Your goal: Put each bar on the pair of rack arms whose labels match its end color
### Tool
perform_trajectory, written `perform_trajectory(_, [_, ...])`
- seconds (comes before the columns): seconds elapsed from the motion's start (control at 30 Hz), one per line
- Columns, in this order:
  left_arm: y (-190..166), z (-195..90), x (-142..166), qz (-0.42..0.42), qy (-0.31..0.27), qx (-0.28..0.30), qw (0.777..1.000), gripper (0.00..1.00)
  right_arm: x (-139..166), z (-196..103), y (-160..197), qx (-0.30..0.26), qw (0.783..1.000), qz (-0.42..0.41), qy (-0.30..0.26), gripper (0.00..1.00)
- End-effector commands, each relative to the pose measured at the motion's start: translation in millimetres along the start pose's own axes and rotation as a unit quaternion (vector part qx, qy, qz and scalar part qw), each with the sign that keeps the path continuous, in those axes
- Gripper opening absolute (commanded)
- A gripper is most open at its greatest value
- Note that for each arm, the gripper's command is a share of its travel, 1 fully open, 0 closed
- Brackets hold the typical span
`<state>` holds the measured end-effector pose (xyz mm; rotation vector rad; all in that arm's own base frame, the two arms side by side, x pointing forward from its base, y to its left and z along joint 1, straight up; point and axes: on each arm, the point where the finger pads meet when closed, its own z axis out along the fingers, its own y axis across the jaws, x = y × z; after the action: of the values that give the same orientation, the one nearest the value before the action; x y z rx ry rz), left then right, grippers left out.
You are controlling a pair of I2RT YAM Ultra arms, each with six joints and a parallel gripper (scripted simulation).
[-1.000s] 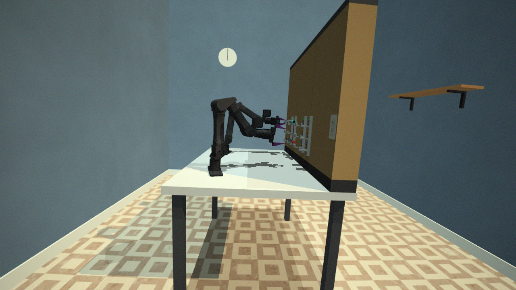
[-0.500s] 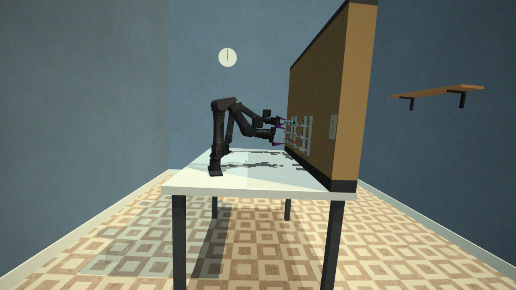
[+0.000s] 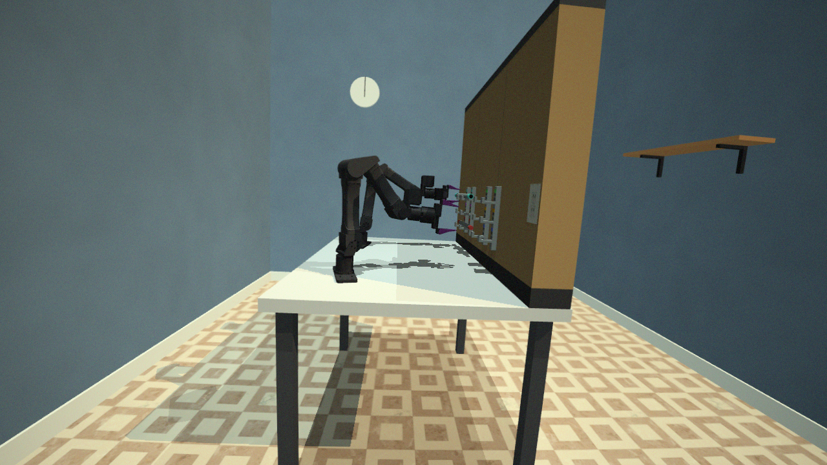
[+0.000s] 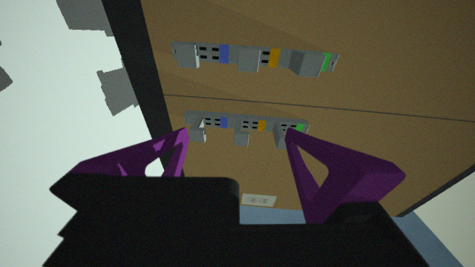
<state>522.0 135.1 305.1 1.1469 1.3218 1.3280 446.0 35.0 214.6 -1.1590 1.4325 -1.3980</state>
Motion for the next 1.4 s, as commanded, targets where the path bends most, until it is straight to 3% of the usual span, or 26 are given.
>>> perform_trajectory(0.0, [-1.2,1.8,-5.0,-0.007,-0.004,-0.003,1.000,0.67,6.1,-2.8,-23.1,0.031,0.999,0.024,0.003,1.00])
perform_trajectory(0.53, [-1.2,1.8,-5.0,-0.007,-0.004,-0.003,1.000,1.00,6.1,-2.8,-23.1,0.031,0.999,0.024,0.003,1.00])
perform_trajectory(1.1, [-43.9,-11.8,0.9,-0.007,-0.004,-0.003,1.000,1.00,6.1,-2.8,-23.1,0.031,0.999,0.024,0.003,1.00])
perform_trajectory(1.37, [-37.7,-19.3,1.1,-0.007,-0.004,-0.003,1.000,1.00,6.1,-2.8,-23.1,0.031,0.999,0.024,0.003,1.00])
